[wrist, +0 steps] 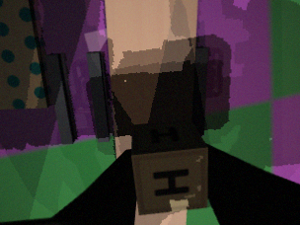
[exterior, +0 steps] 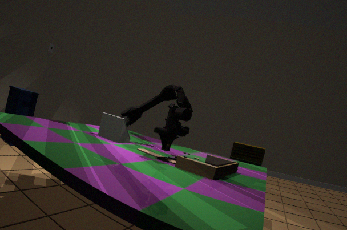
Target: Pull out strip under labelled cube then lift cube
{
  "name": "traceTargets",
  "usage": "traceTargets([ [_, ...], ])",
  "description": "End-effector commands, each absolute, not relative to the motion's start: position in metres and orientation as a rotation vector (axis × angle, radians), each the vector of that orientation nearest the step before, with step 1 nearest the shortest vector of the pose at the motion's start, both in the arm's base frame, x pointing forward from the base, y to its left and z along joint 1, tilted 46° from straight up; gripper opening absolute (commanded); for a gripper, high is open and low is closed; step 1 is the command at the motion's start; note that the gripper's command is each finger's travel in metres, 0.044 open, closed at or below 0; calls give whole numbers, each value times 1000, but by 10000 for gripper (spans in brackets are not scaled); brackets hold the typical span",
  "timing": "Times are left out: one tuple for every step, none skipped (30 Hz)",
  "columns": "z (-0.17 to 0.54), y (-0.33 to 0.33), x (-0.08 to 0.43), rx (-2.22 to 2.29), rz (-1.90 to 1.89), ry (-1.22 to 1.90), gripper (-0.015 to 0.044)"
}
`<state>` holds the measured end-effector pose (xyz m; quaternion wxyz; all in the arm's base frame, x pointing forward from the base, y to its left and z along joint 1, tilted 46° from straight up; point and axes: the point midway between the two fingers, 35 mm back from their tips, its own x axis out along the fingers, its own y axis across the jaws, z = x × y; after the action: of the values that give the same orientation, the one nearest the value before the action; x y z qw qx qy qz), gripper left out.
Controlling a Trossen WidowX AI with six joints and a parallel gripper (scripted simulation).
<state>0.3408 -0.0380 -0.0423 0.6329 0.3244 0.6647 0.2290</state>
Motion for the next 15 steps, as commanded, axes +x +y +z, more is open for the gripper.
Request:
traceTargets([
  [-39,-39,326,733,520,1517,0],
  [-39,-39,323,733,520,1517,0],
  [-39,-38,319,733,520,1517,0],
  [-38,-38,315,733,520,1517,0],
  [-38,-37,312,733,520,1518,0],
  [-38,-37,308,733,520,1518,0],
  [-37,-36,305,733,520,1518,0],
  [-37,-35,302,733,520,1518,0],
  [-37,-35,300,733,520,1518,0],
  [-37,-35,299,733,520,1518,0],
  [-37,-35,299,733,520,1518,0],
  [-36,-36,299,733,520,1518,0],
  [-34,-38,299,733,520,1518,0],
  [-31,-41,299,733,520,1518,0],
  [-27,-46,299,733,519,1518,0],
])
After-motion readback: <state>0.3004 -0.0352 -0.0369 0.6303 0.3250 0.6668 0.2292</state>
